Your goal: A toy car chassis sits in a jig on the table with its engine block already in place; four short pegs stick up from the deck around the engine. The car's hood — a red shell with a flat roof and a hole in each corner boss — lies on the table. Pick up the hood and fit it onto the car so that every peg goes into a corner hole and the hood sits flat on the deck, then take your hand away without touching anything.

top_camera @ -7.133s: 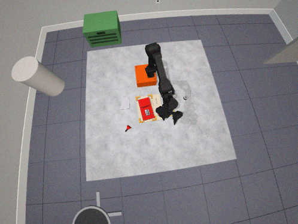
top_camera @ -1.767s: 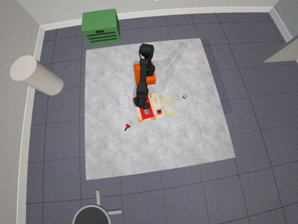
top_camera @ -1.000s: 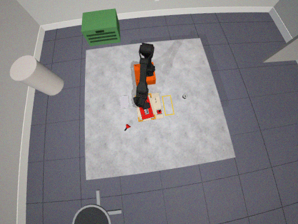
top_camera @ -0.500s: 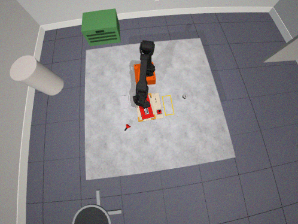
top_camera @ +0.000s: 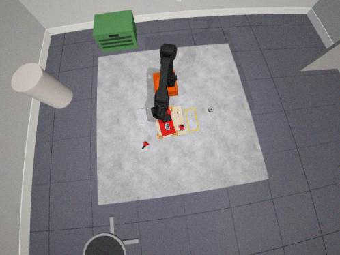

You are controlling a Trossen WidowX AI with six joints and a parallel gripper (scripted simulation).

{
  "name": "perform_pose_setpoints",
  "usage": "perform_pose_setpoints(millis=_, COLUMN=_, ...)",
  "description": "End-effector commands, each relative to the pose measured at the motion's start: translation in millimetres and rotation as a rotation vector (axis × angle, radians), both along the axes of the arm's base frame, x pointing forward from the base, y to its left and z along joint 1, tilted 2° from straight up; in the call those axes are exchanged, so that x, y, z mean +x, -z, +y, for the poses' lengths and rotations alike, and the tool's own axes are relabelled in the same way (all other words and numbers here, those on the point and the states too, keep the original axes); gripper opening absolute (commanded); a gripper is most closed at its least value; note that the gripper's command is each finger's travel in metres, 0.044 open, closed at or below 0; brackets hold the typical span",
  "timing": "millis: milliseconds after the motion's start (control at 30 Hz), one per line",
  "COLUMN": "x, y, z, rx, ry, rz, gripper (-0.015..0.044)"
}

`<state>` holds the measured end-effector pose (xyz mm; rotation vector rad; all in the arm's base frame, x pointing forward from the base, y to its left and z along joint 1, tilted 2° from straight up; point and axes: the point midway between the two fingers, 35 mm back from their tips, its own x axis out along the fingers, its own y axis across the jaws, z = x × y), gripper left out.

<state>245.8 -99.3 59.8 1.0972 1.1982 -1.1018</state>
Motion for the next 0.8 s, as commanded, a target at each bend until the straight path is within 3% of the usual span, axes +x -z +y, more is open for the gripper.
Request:
perform_pose_setpoints(millis=0, x=1, y=-8, z=0, rx=-0.001, ry=0.004, rz=-0.004, gripper=0.0)
perform_pose_setpoints(millis=200, x=1, y=-6, z=0, rx=-0.001, ry=-0.016, rz=0.0, gripper=0.0)
perform_pose_setpoints(millis=767, x=28, y=-11, z=0, rx=-0.021, ry=-0.434, rz=0.012, gripper=0.0)
